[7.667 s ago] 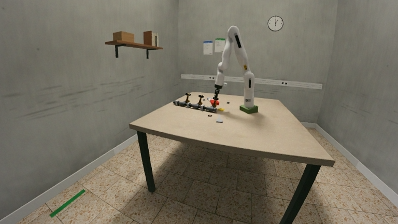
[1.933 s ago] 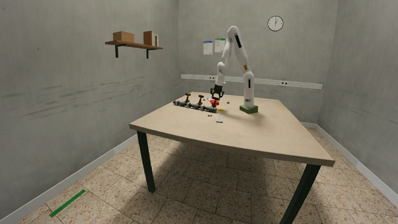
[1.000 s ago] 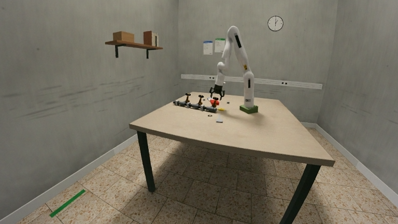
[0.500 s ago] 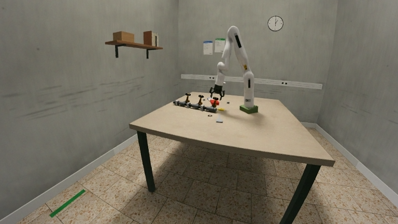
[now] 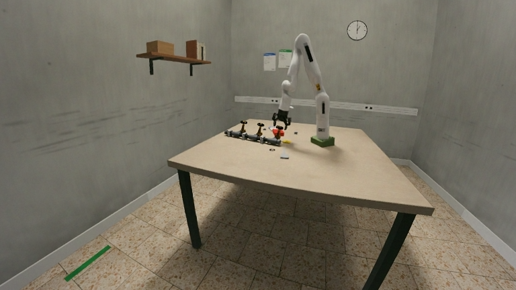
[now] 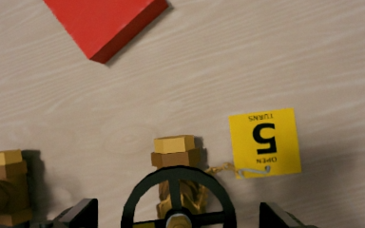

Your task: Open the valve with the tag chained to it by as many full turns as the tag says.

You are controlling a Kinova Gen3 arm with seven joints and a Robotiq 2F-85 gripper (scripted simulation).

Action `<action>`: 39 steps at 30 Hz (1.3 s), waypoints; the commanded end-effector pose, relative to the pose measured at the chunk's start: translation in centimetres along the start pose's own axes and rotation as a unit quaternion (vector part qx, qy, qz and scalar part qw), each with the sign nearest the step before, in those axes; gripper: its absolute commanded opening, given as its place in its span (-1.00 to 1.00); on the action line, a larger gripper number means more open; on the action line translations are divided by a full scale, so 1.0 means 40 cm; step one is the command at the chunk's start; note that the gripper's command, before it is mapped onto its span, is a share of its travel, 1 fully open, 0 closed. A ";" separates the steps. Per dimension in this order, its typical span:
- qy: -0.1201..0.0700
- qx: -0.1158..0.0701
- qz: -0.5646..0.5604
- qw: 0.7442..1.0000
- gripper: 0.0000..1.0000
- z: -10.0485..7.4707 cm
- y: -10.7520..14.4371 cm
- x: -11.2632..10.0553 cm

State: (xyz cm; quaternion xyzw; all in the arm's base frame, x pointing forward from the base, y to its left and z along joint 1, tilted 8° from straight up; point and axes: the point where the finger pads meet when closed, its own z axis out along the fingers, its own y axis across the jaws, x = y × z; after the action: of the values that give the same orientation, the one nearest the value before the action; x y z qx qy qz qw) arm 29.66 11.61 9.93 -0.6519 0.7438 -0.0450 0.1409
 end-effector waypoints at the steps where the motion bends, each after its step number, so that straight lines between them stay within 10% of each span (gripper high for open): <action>1: 0.000 0.002 0.035 0.999 1.00 0.000 -0.001 0.000; 20: 0.000 0.002 0.328 0.945 1.00 0.000 -0.001 0.000; 39: -0.001 0.001 0.747 0.664 1.00 -0.001 -0.001 -0.001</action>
State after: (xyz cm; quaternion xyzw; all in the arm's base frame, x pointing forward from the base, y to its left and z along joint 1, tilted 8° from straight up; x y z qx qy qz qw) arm 29.68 11.60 9.93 0.0668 0.9866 0.0769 0.1271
